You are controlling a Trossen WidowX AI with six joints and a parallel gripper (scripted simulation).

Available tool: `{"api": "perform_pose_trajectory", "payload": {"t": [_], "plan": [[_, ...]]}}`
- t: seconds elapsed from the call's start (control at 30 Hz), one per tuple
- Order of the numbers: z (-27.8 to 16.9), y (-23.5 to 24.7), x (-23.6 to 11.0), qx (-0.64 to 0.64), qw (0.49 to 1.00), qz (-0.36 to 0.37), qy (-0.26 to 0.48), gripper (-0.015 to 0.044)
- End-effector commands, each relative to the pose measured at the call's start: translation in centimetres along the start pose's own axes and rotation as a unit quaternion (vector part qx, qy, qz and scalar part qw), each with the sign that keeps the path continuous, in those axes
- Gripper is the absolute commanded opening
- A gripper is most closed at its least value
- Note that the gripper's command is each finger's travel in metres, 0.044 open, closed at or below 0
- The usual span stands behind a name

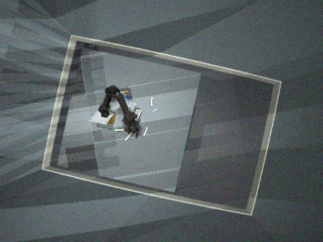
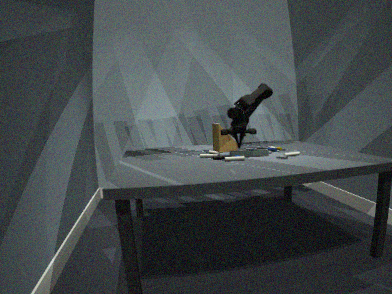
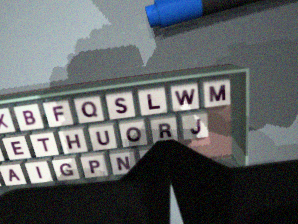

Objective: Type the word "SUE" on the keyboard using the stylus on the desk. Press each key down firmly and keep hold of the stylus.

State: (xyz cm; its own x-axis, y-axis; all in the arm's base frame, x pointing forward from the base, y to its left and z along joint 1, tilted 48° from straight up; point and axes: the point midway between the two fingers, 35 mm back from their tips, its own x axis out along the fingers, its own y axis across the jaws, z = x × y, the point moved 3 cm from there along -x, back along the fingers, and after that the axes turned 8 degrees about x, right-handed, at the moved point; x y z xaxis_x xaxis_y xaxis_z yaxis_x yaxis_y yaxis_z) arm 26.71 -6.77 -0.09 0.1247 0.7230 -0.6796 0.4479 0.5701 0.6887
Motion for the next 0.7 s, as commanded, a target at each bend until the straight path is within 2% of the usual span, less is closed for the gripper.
{"api": "perform_pose_trajectory", "payload": {"t": [0.0,0.4,0.57,0.67], "plan": [[0.1,-1.4,0.2,-0.007,1.0,-0.001,0.003,0.0],[0.0,-1.3,0.2,-0.007,1.0,-0.001,0.003,0.0],[-3.2,0.7,0.2,-0.007,1.0,-0.001,0.004,0.0],[-3.4,0.8,0.2,-0.007,1.0,-0.001,0.004,0.0]]}}
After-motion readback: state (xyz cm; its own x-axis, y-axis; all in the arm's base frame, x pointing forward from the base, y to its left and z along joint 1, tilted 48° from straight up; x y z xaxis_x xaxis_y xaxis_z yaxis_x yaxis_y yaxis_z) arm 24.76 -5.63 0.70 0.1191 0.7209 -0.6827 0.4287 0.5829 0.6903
